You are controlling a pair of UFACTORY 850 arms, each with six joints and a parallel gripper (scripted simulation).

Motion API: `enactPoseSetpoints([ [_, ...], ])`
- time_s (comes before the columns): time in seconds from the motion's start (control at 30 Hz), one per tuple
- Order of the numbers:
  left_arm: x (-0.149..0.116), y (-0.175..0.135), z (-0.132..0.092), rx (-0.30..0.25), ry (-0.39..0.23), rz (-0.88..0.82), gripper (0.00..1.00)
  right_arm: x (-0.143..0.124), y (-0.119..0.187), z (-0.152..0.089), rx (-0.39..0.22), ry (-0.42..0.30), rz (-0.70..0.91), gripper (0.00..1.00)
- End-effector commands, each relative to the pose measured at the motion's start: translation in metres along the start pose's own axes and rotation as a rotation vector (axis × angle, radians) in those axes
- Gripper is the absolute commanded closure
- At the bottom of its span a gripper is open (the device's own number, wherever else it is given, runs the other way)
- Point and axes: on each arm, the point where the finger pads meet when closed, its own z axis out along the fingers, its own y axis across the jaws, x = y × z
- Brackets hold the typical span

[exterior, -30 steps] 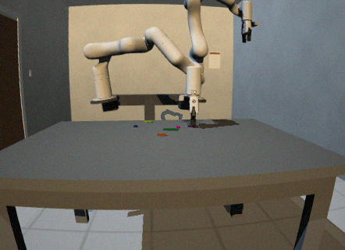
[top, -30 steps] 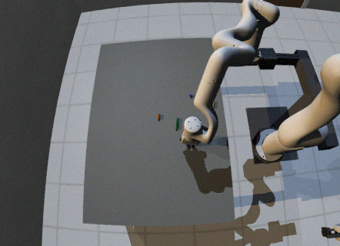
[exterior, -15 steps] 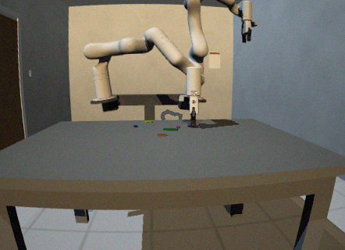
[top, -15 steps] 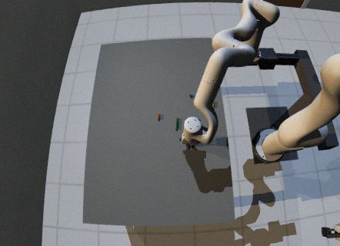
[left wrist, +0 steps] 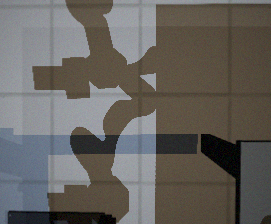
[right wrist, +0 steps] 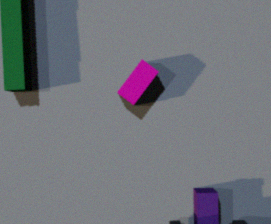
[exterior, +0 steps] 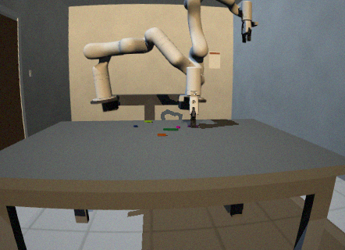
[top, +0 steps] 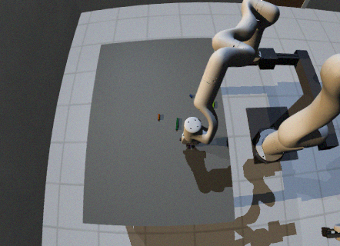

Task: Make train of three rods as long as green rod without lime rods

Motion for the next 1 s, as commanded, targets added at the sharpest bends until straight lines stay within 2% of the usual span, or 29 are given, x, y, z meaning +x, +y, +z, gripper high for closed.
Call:
enactPoseSetpoints([
  [0.0, 0.0003, 0.0, -0.0007, 0.0, 0.002, 0.0, 0.0, -0.0013, -0.0007, -0.0018, 0.001, -0.003, 0.0, 0.74],
  [0.43, 0.0003, 0.0, -0.0007, 0.0, 0.002, 0.0, 0.0, -0.0013, -0.0007, -0.0018, 0.001, -0.003, 0.0, 0.74],
  [0.47, 0.0003, 0.0, -0.0007, 0.0, 0.002, 0.0, 0.0, -0.0013, -0.0007, -0.0018, 0.001, -0.003, 0.0, 0.94],
  [0.97, 0.0003, 0.0, -0.0007, 0.0, 0.002, 0.0, 0.0, -0.0013, -0.0007, -0.0018, 0.001, -0.003, 0.0, 0.94],
])
